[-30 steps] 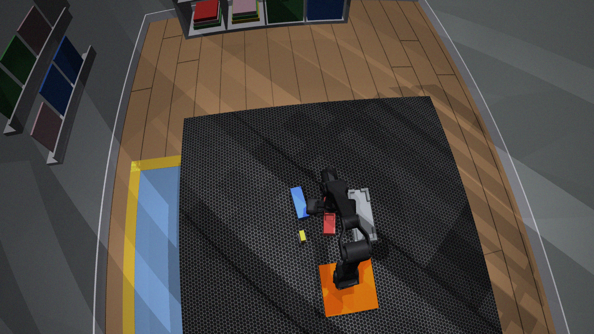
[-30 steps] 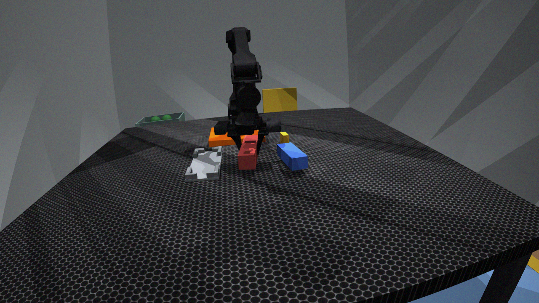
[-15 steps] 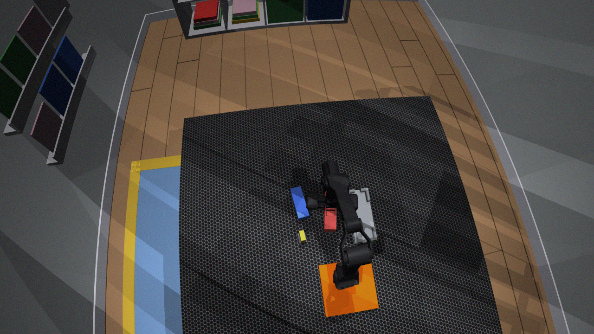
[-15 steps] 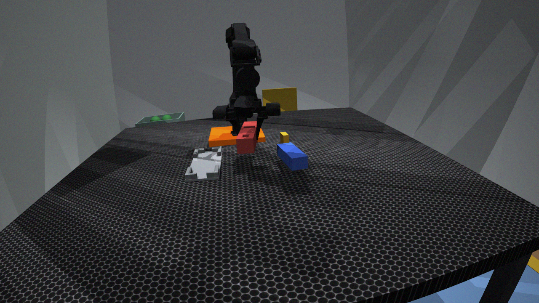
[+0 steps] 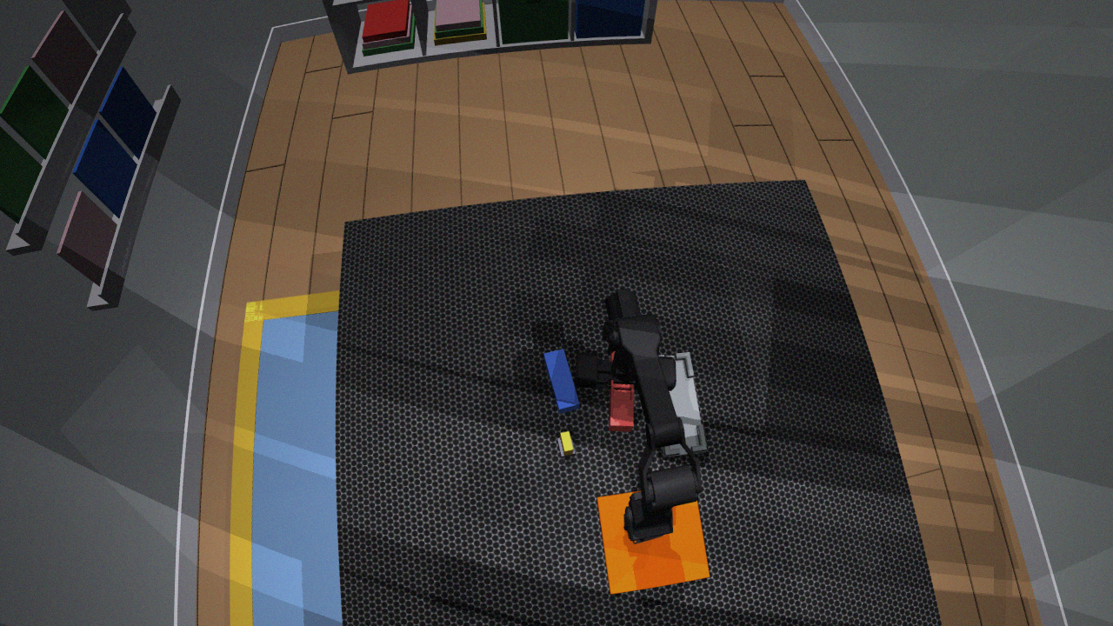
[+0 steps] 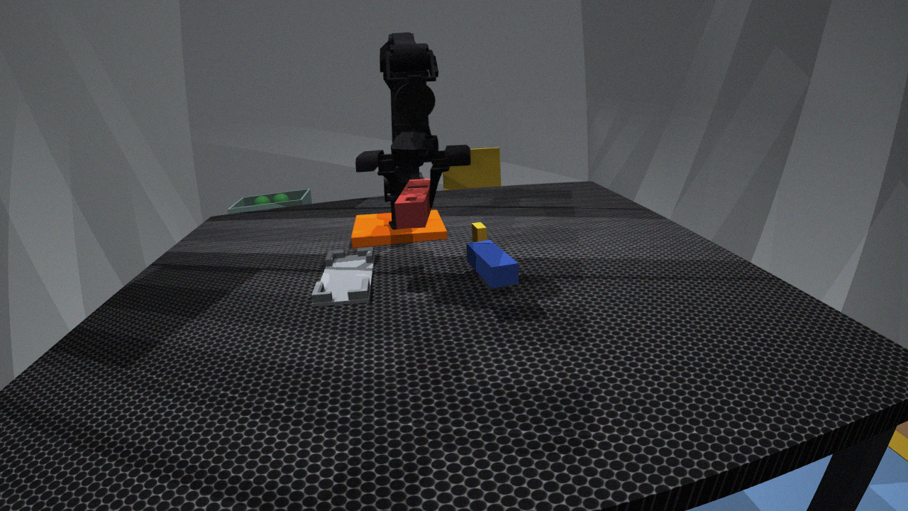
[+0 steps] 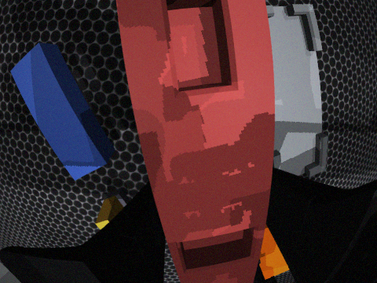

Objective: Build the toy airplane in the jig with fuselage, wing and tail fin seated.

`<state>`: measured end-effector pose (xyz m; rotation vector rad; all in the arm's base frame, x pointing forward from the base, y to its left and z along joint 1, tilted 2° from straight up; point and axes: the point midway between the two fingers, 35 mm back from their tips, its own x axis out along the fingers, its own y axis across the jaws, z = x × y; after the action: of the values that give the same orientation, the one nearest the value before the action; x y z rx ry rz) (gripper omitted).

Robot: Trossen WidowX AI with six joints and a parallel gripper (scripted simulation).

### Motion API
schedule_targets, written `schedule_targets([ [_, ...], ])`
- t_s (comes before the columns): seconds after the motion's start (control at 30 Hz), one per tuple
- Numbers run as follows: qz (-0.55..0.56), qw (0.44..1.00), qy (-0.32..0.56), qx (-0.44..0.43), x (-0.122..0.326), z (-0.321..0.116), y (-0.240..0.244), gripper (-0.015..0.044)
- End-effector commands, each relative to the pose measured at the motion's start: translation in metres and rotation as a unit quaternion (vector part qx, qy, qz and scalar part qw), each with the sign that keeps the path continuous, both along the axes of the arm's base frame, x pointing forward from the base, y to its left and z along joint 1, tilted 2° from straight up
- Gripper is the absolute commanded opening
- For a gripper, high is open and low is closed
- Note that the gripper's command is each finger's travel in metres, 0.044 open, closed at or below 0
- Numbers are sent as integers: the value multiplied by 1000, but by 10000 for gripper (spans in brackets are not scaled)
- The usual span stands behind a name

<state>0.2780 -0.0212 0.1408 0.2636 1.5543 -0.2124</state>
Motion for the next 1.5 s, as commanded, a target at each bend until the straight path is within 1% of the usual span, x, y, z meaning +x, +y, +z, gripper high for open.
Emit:
schedule_targets([
  [0.0, 4, 1000, -6, -2, -2, 15, -1, 0],
  [0.2, 7, 1000, -6, -2, -2, 13, -5, 0],
  [0.83, 53, 999, -7, -6, -10, -16, -60, 0],
  [1.47, 97, 995, -7, -9, -31, -45, -110, 0],
])
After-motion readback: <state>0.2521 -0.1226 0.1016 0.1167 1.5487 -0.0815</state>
